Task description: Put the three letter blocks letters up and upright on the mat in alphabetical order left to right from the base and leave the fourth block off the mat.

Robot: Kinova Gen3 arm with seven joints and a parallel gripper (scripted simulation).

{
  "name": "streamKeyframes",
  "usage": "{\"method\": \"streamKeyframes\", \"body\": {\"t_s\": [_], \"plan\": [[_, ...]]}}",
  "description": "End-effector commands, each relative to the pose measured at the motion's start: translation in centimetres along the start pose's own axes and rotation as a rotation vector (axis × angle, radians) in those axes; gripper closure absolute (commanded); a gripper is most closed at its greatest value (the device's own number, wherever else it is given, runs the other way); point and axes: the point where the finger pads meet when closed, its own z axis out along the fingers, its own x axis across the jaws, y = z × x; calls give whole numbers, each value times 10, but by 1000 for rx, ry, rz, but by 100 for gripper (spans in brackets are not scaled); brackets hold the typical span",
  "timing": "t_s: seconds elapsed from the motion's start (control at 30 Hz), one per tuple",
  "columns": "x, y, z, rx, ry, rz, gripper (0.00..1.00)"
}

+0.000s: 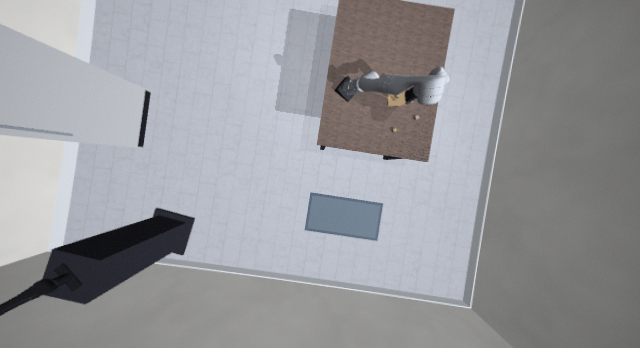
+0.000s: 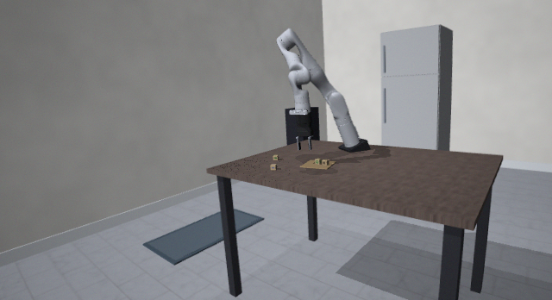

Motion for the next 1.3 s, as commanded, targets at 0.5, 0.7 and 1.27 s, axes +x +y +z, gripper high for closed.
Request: {"method": "streamKeyframes", "body": {"t_s": [0.5,0.7,1.27], "plan": [[57,3,1,5,-8,676,0],[78,8,1,6,-12,933,0],[127,28,0,16,-23,1569,0]]}}
